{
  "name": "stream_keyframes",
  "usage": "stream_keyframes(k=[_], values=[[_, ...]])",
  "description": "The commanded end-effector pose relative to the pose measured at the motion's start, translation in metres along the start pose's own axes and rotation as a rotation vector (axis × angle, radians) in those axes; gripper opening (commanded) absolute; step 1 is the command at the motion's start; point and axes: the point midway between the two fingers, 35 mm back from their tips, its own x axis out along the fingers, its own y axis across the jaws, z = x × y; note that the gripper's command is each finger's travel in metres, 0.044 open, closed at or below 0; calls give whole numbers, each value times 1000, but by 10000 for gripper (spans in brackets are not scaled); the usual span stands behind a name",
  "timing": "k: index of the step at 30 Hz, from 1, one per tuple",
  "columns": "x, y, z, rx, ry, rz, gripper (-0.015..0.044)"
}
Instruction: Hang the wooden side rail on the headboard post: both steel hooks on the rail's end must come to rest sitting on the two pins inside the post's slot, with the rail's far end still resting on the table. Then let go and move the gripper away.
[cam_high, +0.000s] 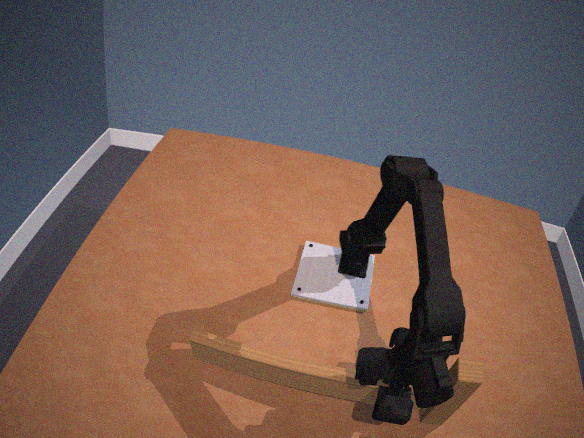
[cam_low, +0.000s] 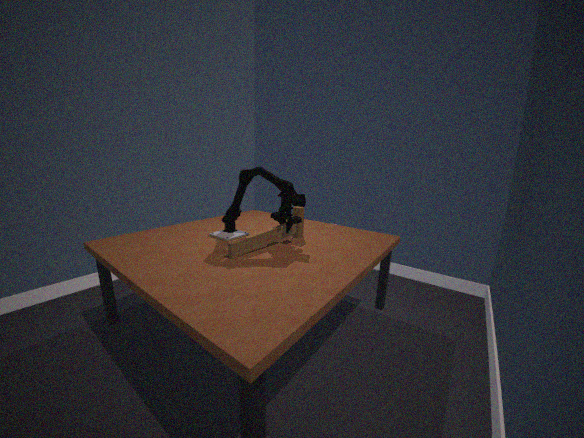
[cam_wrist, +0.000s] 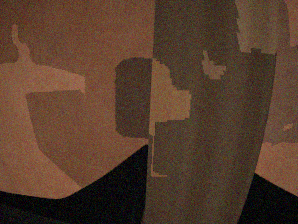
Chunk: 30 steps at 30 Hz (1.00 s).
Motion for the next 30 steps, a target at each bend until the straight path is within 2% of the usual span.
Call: stream_keyframes(k=[1, 30], values=[[-3, 3, -3, 2, 8, 13, 0], [-2, 1, -6, 2, 8, 13, 0]])
